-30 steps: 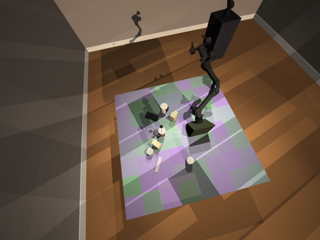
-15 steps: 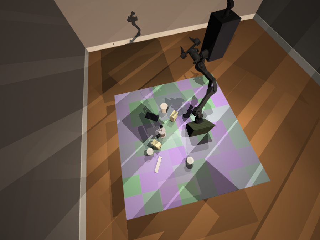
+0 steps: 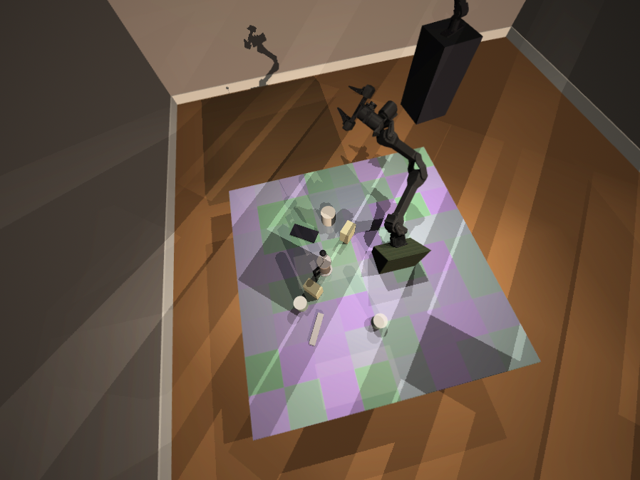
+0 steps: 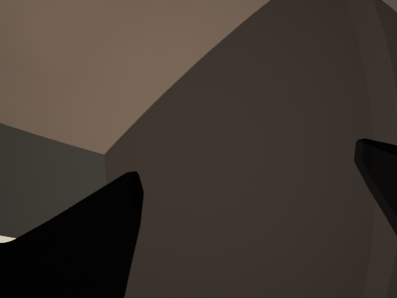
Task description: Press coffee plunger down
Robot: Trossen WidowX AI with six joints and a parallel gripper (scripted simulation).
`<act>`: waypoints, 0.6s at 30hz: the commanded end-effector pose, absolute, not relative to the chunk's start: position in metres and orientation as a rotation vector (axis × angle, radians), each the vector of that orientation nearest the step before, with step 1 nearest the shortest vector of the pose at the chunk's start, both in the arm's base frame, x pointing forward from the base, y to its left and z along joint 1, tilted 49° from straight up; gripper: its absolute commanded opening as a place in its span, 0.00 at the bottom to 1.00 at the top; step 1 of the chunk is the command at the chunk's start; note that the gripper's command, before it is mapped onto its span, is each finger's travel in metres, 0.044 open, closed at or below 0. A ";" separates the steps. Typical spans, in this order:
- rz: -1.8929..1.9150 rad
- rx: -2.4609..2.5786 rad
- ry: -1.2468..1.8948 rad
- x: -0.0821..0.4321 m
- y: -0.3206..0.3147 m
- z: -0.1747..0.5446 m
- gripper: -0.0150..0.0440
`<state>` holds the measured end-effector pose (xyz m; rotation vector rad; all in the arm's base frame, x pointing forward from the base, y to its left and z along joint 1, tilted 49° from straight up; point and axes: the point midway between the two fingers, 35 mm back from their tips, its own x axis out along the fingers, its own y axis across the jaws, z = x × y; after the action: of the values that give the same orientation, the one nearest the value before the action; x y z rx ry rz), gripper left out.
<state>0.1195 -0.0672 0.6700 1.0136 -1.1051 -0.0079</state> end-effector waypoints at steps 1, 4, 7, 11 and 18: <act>-0.062 0.987 -1.005 0.156 -0.062 0.653 1.00; -0.141 0.937 -0.883 0.199 -0.055 0.629 1.00; -0.192 0.888 -0.779 0.232 -0.046 0.605 1.00; -0.268 0.795 -0.616 0.276 -0.031 0.565 1.00; -0.368 0.568 -0.311 0.339 0.005 0.478 1.00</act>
<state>0.3098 -0.0157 0.5256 0.6957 -0.4730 -0.3243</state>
